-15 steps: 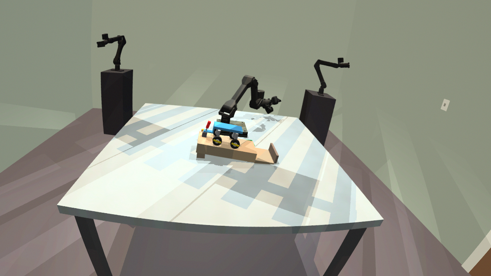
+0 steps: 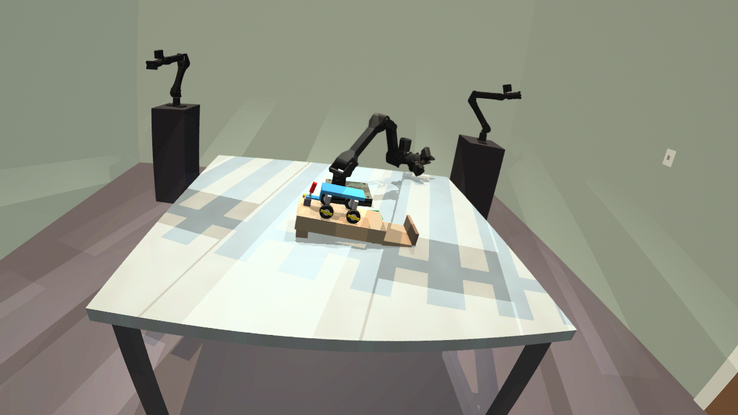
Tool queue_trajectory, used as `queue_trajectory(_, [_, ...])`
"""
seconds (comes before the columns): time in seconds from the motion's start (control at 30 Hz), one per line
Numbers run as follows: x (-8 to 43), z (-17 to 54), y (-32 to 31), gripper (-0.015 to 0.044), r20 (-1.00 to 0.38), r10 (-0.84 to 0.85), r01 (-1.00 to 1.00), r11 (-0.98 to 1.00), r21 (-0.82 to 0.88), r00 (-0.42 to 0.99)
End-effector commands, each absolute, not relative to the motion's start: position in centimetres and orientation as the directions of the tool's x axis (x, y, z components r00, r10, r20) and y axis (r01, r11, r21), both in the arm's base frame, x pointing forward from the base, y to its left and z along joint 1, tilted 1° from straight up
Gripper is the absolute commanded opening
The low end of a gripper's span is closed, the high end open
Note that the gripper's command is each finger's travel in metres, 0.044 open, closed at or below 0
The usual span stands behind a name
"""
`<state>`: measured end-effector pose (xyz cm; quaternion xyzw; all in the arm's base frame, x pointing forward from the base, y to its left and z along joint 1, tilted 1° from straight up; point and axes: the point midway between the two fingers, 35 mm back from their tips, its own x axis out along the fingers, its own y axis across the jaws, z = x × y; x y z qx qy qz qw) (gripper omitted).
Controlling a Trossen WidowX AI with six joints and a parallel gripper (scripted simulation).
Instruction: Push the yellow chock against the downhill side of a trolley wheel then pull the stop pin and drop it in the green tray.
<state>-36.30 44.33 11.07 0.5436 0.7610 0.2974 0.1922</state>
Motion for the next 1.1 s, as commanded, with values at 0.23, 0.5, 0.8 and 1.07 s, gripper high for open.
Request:
queue_trajectory(0.23, [-26.1,10.9,50.7,0.019,-0.077,0.984,0.582,0.158,0.798,-0.162])
queue_trajectory(0.5, [-17.6,11.0,53.9,0.019,-0.151,0.988,0.476,0.143,0.868,-0.021])
queue_trajectory(0.8, [-7.6,11.6,55.6,0.019,-0.227,0.964,0.363,0.164,0.917,0.137])
queue_trajectory(1.07, [1.4,12.1,55.3,0.019,-0.291,0.918,0.279,0.214,0.936,0.271])
